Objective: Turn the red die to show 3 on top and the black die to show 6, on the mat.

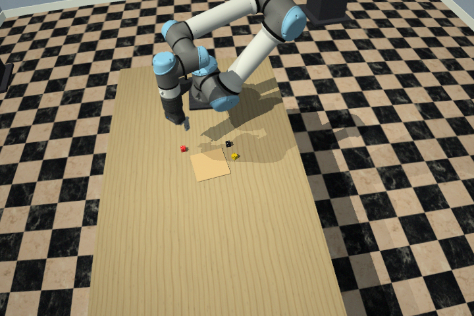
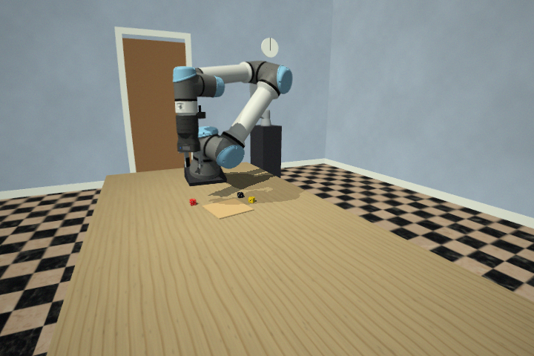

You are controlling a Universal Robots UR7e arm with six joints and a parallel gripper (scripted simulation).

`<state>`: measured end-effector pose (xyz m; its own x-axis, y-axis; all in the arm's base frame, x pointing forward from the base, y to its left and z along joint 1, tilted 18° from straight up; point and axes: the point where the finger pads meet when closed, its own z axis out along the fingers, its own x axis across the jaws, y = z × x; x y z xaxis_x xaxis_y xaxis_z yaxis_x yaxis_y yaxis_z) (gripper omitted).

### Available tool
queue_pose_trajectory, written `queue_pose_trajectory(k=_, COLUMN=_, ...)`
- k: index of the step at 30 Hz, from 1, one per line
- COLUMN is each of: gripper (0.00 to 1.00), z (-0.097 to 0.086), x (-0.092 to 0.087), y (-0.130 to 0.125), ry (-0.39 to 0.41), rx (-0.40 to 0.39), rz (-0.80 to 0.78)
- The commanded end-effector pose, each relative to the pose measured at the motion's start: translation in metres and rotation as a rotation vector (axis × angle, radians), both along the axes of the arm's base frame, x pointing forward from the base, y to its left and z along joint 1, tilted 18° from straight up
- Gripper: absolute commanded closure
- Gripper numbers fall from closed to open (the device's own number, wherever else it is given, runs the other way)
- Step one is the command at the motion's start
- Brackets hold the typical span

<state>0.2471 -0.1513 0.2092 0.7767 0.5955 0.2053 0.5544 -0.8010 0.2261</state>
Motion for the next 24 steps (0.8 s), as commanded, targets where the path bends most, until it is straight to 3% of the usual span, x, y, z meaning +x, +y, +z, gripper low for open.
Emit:
queue_pose_trajectory(k=1, gripper=0.0, z=-0.002, x=0.0, y=0.0, ry=-0.001, rx=0.0, rz=-0.001)
queue_pose_trajectory(k=10, gripper=0.0, z=-0.014, x=0.003, y=0.0, ry=-0.001, rx=0.0, rz=-0.001)
queue_pose_trajectory(k=24, gripper=0.0, z=-0.073, x=0.021, y=-0.003, ry=-0.001, rx=0.0, rz=-0.001)
